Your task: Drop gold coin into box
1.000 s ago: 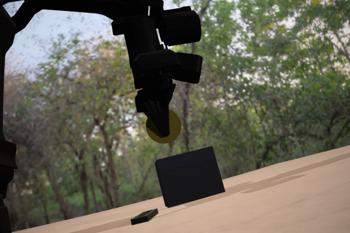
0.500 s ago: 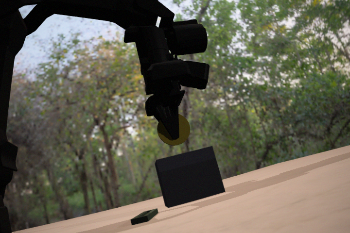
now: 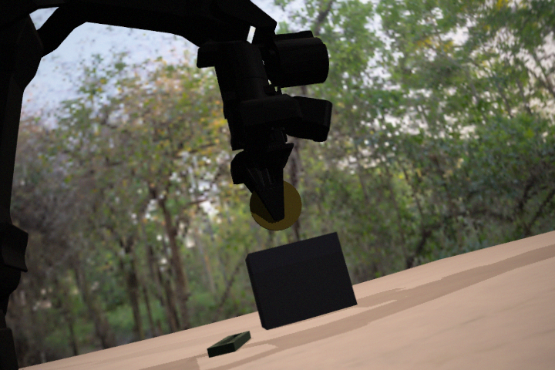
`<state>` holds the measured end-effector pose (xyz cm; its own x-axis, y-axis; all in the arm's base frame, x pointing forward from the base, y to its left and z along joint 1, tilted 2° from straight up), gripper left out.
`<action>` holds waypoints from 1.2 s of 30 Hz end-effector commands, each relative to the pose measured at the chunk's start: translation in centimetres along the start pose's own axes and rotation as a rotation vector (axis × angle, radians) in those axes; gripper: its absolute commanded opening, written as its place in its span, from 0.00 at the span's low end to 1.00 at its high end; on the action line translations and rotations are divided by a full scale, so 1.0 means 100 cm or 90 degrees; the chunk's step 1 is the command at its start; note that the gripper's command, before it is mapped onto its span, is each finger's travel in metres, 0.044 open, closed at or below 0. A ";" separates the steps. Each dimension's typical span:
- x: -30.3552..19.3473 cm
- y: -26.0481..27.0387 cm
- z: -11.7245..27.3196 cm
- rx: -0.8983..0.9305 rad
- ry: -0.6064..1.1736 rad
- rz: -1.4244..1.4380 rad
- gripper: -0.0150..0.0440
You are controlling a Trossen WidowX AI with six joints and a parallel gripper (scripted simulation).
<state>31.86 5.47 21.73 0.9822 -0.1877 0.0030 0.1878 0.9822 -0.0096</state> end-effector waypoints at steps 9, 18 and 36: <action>0.002 0.005 0.003 0.000 0.001 -0.006 0.25; 0.002 0.004 0.001 -0.002 0.004 -0.003 0.25; 0.001 0.004 -0.005 -0.002 0.004 0.001 0.25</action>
<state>32.17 5.84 21.48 0.9815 -0.1914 0.0002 0.1914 0.9815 -0.0108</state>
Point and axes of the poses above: the point midway between the two fingers, 35 mm back from their tips, its own z axis back along the fingers, its own y axis across the jaws, x = y × z, the point moved 9 cm from there along z, back along the fingers, and after that the axes turned 15 degrees about -z, right-handed, at the moved point
